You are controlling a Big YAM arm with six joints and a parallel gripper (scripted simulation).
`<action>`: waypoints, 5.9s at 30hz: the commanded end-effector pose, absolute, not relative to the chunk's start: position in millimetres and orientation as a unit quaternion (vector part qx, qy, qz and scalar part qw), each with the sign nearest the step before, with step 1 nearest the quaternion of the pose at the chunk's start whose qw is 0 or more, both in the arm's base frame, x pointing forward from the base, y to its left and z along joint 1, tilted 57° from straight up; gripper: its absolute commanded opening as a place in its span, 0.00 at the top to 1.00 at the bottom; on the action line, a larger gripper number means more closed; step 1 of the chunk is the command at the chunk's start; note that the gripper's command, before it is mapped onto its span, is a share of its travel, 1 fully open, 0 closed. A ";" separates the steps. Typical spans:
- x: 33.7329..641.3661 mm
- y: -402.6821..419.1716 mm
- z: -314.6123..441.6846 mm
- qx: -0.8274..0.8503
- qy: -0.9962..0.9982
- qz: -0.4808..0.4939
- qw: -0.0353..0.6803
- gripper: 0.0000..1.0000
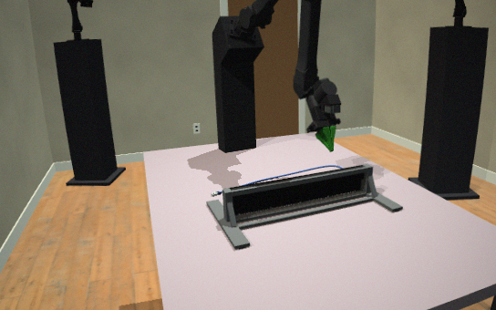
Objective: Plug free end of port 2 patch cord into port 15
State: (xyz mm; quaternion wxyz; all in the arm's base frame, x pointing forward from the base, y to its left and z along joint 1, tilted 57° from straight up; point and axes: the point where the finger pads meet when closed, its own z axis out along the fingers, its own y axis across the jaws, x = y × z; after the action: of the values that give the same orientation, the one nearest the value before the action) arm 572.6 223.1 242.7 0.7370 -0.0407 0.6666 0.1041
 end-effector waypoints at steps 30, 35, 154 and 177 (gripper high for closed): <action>456.1 195.9 238.9 -0.044 0.656 0.107 0.746 1.00; 457.3 176.8 239.9 -0.039 0.654 0.110 0.748 1.00; 616.3 129.7 243.5 -0.037 0.658 0.113 0.744 1.00; 566.9 120.6 248.8 -0.037 0.651 0.114 0.750 1.00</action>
State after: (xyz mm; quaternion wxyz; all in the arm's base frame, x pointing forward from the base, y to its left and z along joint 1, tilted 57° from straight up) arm 580.8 129.2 226.0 0.7331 -0.0450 0.6697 0.1094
